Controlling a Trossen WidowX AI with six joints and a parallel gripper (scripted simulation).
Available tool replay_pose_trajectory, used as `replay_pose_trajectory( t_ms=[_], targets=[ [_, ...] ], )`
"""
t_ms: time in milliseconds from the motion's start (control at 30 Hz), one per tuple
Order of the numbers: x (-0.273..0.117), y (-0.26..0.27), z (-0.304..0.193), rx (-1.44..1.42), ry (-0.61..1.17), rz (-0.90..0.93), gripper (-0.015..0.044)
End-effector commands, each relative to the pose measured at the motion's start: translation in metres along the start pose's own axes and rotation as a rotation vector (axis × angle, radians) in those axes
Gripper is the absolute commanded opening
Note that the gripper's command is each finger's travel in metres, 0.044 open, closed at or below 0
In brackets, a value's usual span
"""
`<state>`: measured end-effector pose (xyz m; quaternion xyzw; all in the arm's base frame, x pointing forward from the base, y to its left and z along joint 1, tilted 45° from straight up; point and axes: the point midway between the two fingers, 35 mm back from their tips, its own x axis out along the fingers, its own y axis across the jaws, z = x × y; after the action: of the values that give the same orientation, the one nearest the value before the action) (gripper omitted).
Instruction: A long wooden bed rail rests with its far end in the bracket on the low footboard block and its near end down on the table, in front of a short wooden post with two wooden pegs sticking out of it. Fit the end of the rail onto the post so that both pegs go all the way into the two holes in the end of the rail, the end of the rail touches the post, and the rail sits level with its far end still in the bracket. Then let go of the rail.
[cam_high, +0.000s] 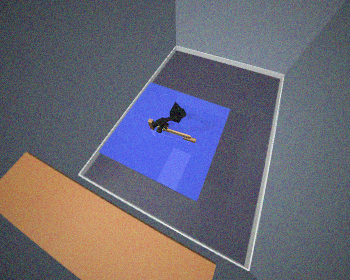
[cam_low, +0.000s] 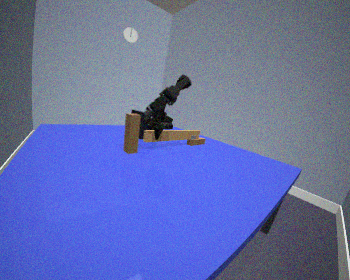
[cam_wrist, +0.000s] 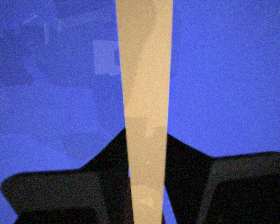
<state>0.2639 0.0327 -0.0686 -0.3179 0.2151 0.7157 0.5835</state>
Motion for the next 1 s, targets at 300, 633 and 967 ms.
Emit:
replay_pose_trajectory(
  t_ms=[300, 633, 967],
  targets=[
    [-0.0005, 0.0000, -0.0034, -0.001, 0.004, -0.007, 0.0000],
    [-0.0005, 0.0008, -0.0062, -0.001, 0.004, -0.007, 0.0000],
    [-0.0019, 0.0006, -0.0089, -0.001, 0.004, -0.008, 0.0000]
  ],
)
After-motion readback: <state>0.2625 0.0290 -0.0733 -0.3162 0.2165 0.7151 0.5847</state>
